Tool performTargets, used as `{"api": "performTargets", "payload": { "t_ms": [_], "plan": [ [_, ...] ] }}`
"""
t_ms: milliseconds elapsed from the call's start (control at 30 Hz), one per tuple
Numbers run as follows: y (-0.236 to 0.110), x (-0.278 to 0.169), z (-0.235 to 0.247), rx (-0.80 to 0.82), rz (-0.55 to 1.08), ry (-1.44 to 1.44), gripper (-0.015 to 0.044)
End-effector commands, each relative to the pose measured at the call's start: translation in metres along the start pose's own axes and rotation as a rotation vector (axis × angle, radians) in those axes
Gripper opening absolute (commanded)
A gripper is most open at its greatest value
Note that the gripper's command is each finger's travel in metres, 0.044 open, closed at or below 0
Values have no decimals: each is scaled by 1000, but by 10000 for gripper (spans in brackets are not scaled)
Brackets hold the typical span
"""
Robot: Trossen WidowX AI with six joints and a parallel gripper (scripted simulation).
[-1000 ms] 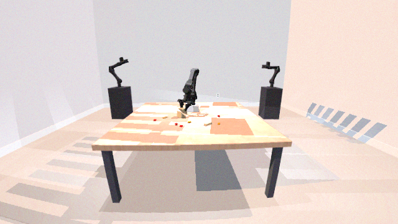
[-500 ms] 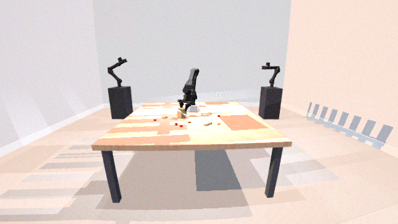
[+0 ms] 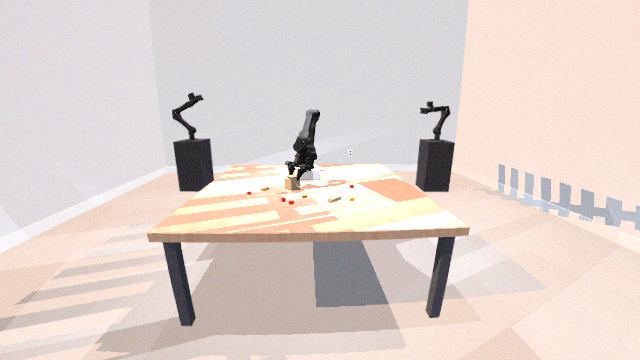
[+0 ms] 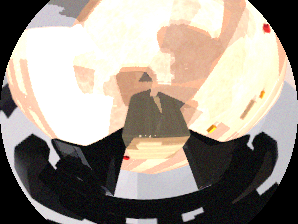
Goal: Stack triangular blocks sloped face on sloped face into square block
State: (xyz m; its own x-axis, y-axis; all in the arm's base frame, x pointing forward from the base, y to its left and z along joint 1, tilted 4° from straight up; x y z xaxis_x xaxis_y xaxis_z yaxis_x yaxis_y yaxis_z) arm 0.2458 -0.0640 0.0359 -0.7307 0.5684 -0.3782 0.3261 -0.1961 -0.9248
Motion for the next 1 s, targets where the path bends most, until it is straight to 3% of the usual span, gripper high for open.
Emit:
{"api": "performTargets", "payload": {
  "t_ms": [0,967],
  "plan": [
    [3,0,1,4,3,-3,0],
    [12,0,1,1,3,-7,0]
  ]
}}
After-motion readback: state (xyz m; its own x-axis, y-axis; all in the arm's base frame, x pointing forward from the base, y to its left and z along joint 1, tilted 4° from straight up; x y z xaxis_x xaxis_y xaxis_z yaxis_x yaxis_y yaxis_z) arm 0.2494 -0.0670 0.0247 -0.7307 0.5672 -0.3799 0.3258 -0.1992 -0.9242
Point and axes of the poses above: the point midway between the two fingers, 35 mm back from their tips, its own y axis out along the fingers, its own z axis across the jaws, x = y × z, the point moved 2 cm from there along -y, back along the fingers, and after that the axes turned 6 degrees about -y, right-handed, at the moved point
